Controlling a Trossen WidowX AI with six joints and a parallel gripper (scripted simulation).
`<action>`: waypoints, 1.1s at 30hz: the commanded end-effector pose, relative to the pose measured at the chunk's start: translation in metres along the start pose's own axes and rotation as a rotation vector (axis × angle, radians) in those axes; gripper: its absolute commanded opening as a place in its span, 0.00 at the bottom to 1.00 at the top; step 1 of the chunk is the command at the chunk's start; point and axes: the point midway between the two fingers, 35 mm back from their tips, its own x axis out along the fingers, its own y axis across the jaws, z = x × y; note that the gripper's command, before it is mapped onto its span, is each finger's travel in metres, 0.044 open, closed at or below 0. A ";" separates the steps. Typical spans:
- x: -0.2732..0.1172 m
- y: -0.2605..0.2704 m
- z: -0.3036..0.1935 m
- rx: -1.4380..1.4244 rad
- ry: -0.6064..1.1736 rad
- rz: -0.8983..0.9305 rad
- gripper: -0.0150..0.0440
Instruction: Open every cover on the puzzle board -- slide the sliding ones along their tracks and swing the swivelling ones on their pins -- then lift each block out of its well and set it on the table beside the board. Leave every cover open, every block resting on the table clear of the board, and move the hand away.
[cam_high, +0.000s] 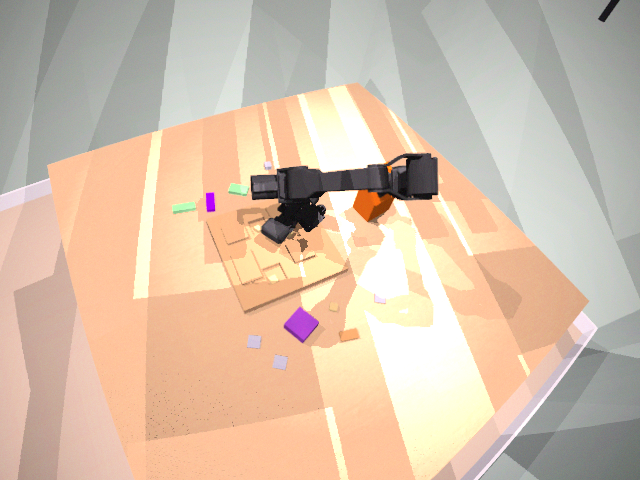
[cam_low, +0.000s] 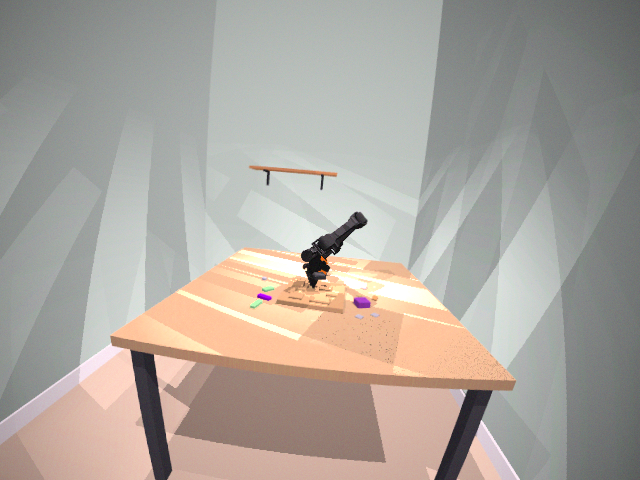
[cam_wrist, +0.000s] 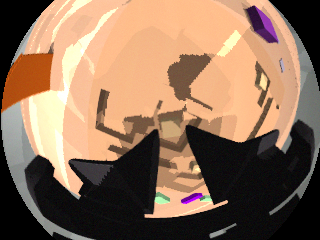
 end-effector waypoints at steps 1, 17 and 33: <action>0.005 0.000 0.001 0.003 -0.006 0.001 0.50; 0.006 0.000 0.000 -0.001 0.000 0.000 0.40; -0.007 -0.001 -0.001 0.001 0.000 0.000 0.39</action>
